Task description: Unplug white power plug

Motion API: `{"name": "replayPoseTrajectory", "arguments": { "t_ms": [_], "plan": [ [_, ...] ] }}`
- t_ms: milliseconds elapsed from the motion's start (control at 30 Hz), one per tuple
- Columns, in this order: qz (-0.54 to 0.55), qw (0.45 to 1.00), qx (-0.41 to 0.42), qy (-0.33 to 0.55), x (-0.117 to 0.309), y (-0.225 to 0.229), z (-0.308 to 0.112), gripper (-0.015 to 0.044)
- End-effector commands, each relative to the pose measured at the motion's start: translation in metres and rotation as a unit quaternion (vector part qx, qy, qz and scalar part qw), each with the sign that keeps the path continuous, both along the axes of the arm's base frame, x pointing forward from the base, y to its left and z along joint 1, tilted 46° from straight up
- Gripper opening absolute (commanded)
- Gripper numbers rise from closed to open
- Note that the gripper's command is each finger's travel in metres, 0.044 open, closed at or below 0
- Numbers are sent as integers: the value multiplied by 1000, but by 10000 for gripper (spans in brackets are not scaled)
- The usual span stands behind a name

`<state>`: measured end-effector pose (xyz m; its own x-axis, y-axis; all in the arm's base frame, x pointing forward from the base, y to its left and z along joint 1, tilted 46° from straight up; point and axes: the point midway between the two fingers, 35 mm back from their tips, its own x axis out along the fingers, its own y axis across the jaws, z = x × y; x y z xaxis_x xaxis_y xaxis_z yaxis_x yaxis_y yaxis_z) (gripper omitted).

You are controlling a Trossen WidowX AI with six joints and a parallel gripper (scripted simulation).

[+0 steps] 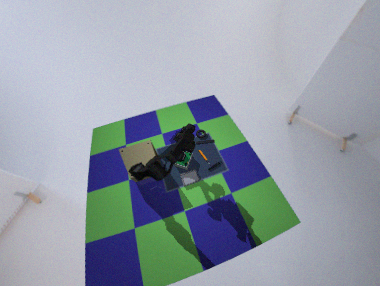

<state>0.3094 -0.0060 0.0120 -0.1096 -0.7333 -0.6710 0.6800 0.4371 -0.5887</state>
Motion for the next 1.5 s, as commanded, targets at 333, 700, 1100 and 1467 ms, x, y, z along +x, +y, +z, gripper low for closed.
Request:
{"name": "replayPoseTrajectory", "arguments": {
  "t_ms": [333, 700, 1100, 1467],
  "plan": [
    [35, 998, 43, -31, -3, 13, 17, 0],
    [-7, 1000, -24, 16, 7, 21, 9, 0],
    [52, 995, 72, -51, -8, 13, 24, 0],
    [-4, 1000, -18, 12, 7, 25, 14, 0]
  ]
}}
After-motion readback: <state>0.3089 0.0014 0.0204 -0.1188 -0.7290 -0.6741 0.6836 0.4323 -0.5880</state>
